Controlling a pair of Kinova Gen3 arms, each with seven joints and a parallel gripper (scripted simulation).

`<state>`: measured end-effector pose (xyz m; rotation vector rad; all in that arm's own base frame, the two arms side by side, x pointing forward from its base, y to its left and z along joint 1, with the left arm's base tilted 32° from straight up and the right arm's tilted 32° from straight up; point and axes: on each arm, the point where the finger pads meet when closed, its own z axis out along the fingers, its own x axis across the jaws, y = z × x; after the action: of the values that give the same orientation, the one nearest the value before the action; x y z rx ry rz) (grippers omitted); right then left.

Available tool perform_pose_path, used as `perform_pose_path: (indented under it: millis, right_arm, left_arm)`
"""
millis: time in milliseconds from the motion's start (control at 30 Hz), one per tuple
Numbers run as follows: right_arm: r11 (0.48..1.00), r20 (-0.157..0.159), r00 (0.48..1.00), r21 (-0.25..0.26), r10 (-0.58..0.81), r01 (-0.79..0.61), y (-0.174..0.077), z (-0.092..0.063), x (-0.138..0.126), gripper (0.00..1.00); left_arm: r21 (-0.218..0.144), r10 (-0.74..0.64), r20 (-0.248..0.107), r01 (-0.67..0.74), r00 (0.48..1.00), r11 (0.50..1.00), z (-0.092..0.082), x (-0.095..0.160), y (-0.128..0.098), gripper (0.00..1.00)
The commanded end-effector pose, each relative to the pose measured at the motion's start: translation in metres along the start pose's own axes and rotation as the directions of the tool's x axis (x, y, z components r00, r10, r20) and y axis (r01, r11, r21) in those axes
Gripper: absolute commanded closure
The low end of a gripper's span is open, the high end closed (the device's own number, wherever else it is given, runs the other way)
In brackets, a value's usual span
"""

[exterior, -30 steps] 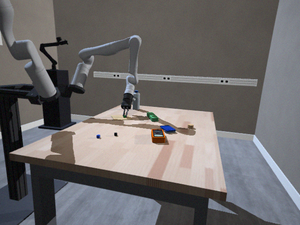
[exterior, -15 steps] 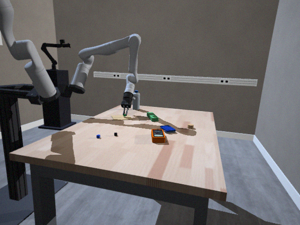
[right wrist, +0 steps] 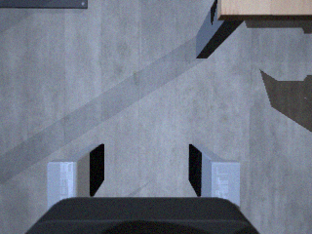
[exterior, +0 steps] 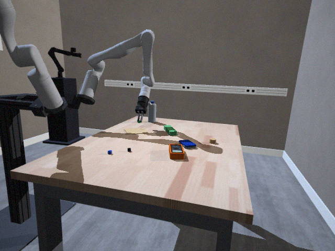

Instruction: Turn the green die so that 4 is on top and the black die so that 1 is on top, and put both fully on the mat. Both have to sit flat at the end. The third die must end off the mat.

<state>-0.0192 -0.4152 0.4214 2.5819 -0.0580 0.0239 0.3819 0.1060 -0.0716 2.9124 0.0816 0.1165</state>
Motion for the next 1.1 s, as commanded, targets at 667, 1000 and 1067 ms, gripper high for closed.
perform_pose_path:
  millis: [667,1000,1067]
  right_arm:
    - [1.000,0.000,1.000,-0.002,0.000,0.000,0.0004,-0.0006,0.0000,0.00]
    - [1.000,0.000,1.000,-0.002,0.000,0.000,0.0004,-0.0006,0.0000,0.00]
    - [1.000,0.000,1.000,-0.002,0.000,0.000,0.0004,-0.0006,0.0000,0.00]
  left_arm:
    - [0.022,0.001,0.001,-0.001,1.000,1.000,-0.0080,0.0004,0.0088,0.66]
    - [0.153,0.000,0.001,-0.001,1.000,0.988,-0.0078,0.0002,0.0100,0.66]
    - [0.189,0.000,0.003,-0.001,1.000,0.982,-0.0074,0.0000,0.0103,0.66]
